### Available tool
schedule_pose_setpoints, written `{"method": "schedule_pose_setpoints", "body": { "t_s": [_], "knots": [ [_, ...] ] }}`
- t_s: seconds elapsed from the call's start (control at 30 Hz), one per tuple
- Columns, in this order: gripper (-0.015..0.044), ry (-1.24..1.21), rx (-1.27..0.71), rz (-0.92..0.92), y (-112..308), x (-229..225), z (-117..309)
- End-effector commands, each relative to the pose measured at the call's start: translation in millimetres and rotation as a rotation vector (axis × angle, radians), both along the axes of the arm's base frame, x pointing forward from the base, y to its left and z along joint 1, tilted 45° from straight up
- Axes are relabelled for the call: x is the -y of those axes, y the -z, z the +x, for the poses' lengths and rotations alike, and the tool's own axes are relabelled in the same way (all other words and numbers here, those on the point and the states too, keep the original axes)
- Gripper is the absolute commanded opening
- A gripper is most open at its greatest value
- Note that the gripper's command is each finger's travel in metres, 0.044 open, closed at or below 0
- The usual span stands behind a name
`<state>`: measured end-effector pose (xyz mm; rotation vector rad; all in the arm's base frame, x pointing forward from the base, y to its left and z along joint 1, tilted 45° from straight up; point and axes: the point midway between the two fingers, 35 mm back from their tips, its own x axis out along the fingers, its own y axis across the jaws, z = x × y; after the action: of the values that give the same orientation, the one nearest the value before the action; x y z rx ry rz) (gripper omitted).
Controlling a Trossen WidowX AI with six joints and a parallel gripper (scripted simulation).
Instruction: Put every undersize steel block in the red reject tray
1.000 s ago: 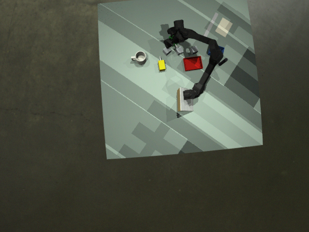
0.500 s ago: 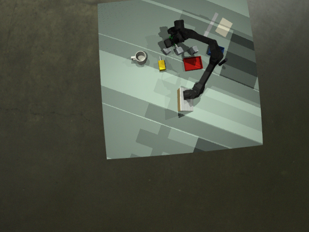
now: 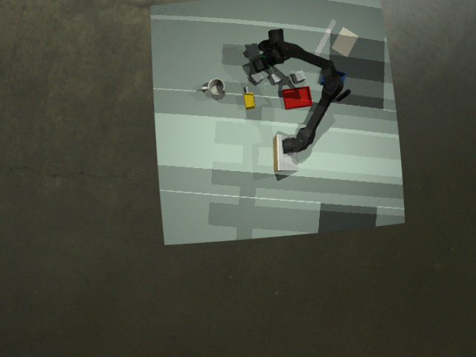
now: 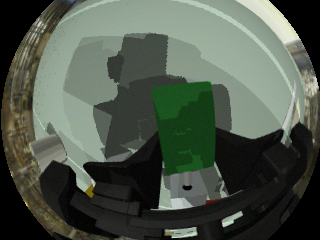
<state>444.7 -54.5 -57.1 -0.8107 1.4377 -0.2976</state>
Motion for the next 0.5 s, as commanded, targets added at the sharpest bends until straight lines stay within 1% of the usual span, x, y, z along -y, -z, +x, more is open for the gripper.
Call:
{"method": "schedule_pose_setpoints", "body": {
  "t_s": [0.0,0.47],
  "knots": [
    [0.0000,-0.004,0.004,0.000,-1.3,-0.9,3.4],
    [0.0000,-0.004,0.004,0.000,0.4,-2.3,10.6]
  ]
}}
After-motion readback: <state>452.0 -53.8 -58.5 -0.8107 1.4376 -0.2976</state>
